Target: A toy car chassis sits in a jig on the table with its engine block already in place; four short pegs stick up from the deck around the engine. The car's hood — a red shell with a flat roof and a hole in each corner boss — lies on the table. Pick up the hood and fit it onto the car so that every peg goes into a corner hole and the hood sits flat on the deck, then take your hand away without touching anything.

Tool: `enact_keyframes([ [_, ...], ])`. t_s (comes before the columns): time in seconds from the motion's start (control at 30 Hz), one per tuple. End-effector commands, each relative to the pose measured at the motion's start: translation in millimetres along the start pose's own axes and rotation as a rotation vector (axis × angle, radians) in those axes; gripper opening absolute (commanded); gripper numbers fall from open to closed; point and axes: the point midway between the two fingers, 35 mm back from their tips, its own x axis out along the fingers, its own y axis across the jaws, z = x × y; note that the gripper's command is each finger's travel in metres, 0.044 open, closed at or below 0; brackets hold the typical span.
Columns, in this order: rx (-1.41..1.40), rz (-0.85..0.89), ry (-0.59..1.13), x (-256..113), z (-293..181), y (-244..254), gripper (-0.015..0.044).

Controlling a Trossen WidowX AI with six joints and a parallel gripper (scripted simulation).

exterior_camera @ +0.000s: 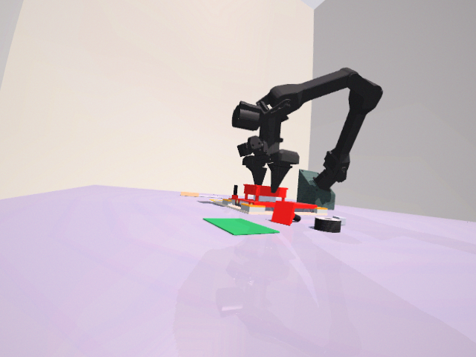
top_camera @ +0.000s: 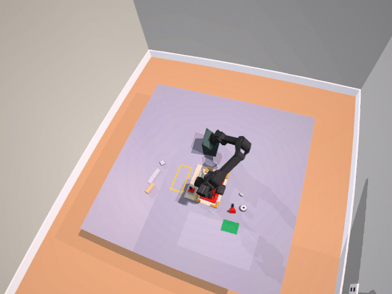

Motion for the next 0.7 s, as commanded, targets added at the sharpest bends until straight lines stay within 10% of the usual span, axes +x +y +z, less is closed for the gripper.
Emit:
enact_keyframes([
  [0.0,0.009,0.004,0.001,2.1,-0.7,-0.4,0.0],
  [0.67,0.009,0.005,0.001,10.5,-0.4,-0.2,0.0],
])
